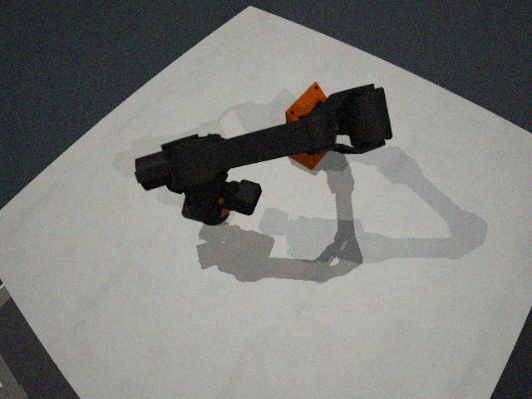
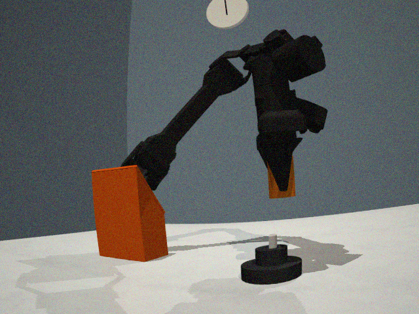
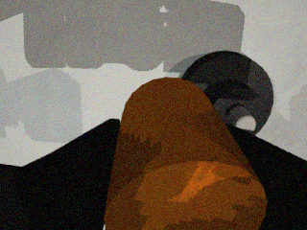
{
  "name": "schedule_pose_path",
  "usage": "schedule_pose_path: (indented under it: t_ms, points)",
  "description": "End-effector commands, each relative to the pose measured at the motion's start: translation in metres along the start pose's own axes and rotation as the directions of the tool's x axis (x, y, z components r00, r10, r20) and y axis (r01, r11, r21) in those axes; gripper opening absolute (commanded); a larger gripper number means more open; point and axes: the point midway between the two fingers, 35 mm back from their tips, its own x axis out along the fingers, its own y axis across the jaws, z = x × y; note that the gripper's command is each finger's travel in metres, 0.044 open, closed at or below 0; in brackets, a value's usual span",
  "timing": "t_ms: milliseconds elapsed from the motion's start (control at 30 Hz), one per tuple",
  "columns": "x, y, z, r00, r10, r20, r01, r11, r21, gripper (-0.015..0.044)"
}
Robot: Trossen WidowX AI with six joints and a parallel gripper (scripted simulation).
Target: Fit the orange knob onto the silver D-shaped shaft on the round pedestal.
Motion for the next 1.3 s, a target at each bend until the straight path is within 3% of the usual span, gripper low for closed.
schedule_pose_path:
  t_ms: [0,667,1267]
  points:
    - [0.002,-0.014,-0.003,1.000,-0.008,0.003,0.008,1.000,-0.005,0.0000]
    - [0.021,-0.059,-0.024,1.000,-0.006,0.004,0.006,1.000,-0.022,0.0000]
    - [0.021,-0.065,-0.024,1.000,-0.006,0.004,0.007,0.887,-0.461,0.0000]
